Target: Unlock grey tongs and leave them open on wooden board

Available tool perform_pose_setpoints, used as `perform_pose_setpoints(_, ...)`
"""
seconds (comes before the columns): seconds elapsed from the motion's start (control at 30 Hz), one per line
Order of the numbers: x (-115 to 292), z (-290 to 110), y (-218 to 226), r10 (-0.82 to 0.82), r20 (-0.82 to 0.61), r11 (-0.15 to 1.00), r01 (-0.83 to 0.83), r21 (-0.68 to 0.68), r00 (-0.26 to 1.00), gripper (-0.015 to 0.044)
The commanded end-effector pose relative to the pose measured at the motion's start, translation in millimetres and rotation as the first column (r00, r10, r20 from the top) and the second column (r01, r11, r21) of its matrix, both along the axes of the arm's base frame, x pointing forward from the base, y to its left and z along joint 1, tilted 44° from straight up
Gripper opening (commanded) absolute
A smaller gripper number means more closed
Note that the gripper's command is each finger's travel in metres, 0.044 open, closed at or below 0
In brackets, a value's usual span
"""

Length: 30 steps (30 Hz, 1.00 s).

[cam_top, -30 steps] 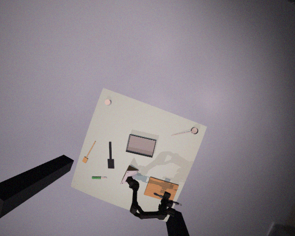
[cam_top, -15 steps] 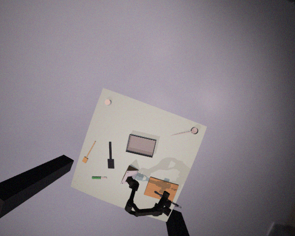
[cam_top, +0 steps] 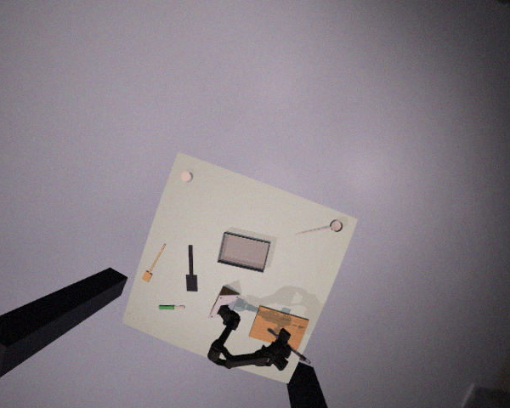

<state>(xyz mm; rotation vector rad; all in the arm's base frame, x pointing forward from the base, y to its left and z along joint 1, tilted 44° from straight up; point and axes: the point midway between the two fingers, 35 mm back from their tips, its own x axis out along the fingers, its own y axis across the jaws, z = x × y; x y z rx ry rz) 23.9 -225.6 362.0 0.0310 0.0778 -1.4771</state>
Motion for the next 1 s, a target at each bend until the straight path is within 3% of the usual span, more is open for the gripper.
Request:
perform_pose_setpoints(0.0,0,2,5,0.009,0.0,0.997,-0.009,-0.083,1.0,-0.015)
perform_pose_setpoints(0.97,-3,-18,34,0.013,-0.024,0.871,-0.023,-0.49,1.0,-0.015)
